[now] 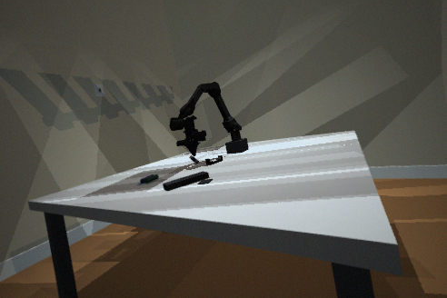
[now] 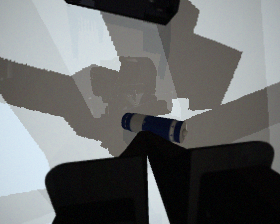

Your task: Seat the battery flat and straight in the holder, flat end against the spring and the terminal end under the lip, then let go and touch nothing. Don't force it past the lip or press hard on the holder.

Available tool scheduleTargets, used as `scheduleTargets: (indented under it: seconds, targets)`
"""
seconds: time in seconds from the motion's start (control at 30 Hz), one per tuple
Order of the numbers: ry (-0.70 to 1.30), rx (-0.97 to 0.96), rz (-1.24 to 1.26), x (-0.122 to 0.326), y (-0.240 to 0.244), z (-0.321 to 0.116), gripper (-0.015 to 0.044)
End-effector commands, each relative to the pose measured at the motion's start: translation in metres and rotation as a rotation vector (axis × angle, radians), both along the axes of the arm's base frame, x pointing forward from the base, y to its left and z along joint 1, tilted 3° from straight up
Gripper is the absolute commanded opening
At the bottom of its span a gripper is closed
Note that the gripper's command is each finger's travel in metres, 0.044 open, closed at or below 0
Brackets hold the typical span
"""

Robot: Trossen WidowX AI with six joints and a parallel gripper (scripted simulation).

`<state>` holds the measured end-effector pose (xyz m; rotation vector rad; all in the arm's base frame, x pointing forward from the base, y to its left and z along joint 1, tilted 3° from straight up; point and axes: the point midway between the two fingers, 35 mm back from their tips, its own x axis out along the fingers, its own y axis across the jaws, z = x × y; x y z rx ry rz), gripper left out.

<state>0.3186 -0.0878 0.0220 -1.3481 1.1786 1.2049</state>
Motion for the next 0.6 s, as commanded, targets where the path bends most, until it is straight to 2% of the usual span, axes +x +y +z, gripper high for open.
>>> scheduleTargets:
  seconds: [0.0,0.17,0.43,0.57]
  targets:
    - [0.013,-0.001,-0.001,0.005,0.001,-0.004,0.0]
    - [0.0,0.0,0.0,0.007,0.001,0.006,0.0]
    - [0.012,0.0,-0.001,0.004,0.007,0.075,0.0]
    - [0.012,0.0,-0.001,0.004,0.007,0.076,0.0]
